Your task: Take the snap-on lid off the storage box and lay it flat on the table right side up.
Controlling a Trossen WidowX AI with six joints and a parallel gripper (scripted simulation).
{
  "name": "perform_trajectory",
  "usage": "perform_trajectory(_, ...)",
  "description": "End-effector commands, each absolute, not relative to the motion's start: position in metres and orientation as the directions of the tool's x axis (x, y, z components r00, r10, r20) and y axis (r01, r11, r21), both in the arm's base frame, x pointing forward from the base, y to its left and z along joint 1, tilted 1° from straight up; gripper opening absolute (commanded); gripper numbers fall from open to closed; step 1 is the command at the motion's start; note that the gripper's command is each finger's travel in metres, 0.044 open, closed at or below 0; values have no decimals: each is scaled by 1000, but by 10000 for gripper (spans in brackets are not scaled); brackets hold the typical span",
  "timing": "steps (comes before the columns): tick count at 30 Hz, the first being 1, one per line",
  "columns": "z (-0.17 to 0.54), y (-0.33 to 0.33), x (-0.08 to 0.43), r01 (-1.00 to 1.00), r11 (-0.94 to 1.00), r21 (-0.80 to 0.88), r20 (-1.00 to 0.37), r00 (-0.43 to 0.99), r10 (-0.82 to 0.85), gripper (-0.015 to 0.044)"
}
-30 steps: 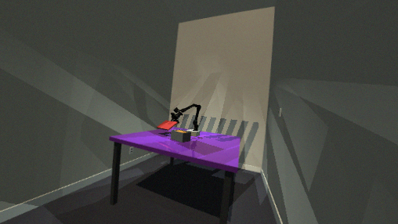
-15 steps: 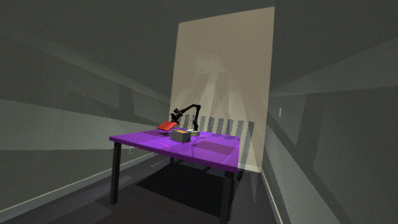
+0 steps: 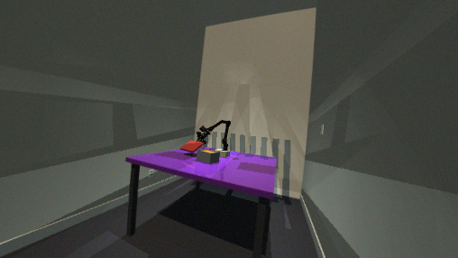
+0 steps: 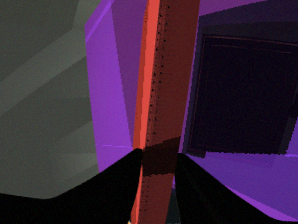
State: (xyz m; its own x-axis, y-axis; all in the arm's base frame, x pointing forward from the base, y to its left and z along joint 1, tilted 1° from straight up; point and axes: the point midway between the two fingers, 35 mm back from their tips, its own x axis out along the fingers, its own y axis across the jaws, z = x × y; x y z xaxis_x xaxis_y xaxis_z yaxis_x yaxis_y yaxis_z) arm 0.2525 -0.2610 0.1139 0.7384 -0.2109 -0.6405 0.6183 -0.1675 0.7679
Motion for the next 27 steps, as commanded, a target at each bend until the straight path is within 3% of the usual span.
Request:
perform_trajectory(1, 111, -261, 254, 615, -164, 771, -636, 743, -208, 0)
perform_trajectory(27, 90, -261, 254, 615, -164, 771, -636, 743, -208, 0)
